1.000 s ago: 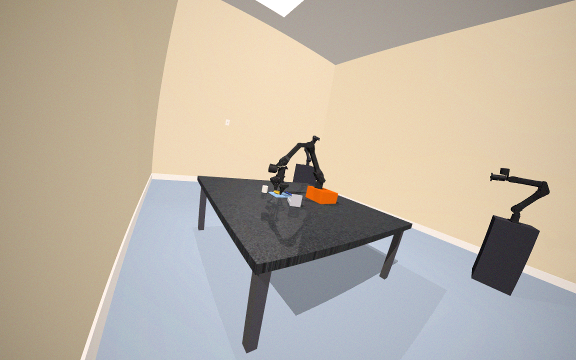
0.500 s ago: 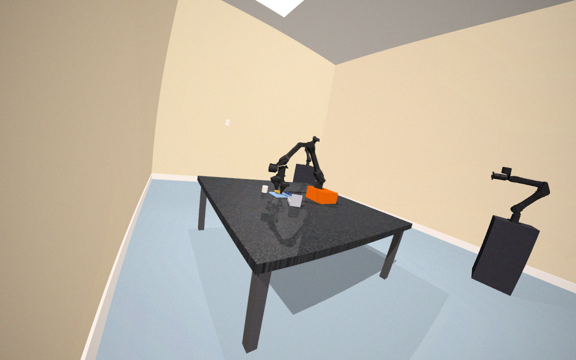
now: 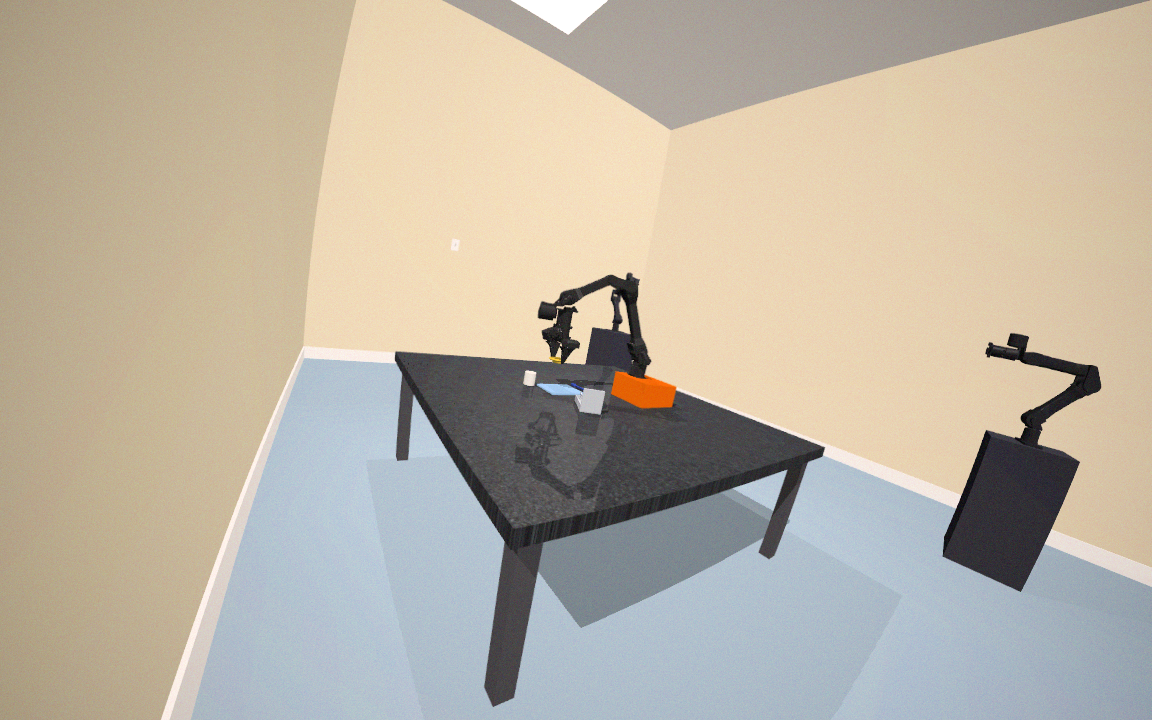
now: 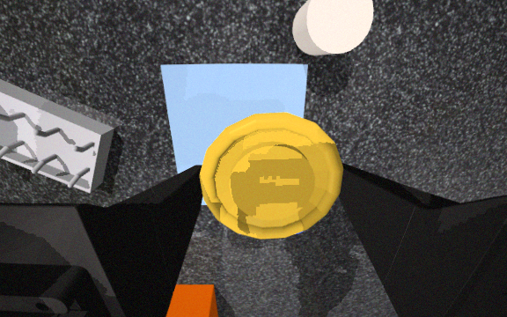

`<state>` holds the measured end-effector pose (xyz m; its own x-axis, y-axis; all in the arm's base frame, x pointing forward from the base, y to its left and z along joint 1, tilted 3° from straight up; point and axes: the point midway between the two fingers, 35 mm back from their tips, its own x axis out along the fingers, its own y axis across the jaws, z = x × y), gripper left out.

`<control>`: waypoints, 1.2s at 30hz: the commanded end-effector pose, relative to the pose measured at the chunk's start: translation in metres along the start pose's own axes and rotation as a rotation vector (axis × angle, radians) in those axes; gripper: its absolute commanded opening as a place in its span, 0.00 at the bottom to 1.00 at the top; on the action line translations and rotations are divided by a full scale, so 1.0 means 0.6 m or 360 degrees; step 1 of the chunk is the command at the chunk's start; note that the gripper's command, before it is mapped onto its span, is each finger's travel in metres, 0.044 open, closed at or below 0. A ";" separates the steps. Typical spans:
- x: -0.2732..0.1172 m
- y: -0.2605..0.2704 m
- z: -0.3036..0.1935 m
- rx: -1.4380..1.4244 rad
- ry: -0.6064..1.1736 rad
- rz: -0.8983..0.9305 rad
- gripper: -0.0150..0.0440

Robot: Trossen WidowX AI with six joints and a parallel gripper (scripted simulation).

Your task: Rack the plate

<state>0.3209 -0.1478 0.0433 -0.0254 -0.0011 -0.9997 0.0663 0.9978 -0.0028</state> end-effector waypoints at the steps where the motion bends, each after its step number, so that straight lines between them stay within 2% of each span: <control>1: -0.042 -0.001 0.003 0.0002 -0.0016 -0.0008 0.25; 10: -0.113 0.001 0.000 0.0002 -0.0016 -0.0008 0.25; 15: -0.119 0.004 -0.001 0.0011 -0.0016 -0.0008 0.25; 23: -0.123 0.120 -0.028 0.0392 -0.0040 0.0023 0.25; 29: -0.117 0.216 -0.084 0.0702 -0.0008 0.0018 0.25; 36: -0.115 0.225 -0.092 0.0738 -0.0004 0.0016 0.25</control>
<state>0.2801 -0.0109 0.1151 -0.0166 0.0069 -0.9998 0.4847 0.8747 -0.0020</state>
